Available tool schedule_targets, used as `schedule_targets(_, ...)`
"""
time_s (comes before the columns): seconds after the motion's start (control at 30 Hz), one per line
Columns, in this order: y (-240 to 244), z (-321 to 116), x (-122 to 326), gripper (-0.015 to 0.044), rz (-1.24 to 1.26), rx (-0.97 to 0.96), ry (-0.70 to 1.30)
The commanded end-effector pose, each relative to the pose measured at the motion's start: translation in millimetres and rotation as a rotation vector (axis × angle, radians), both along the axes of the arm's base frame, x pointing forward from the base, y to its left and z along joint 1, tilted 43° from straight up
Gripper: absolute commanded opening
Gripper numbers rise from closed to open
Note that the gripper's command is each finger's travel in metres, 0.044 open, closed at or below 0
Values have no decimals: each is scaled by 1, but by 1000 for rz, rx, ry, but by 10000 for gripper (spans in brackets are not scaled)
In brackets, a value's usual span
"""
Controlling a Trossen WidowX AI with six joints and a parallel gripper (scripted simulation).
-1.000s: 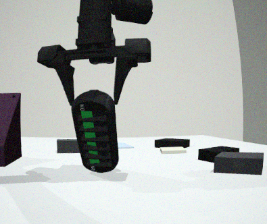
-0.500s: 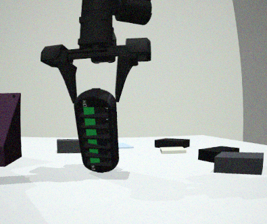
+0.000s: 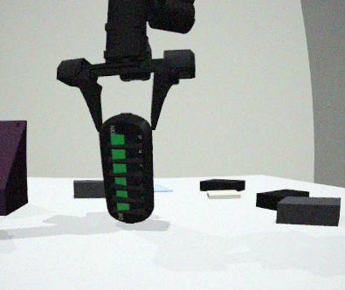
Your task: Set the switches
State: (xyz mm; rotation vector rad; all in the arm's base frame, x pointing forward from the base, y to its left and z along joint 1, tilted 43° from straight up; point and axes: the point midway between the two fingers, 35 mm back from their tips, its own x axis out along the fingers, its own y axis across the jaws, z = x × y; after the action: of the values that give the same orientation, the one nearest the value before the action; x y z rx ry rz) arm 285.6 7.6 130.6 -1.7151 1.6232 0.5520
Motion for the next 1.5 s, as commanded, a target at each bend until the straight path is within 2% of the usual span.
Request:
schedule_targets(0.0, 3, -9, 1, 338, -12, 7, 15)
schedule_targets(1.47, 18, -14, 4, 338, -12, 8, 15)
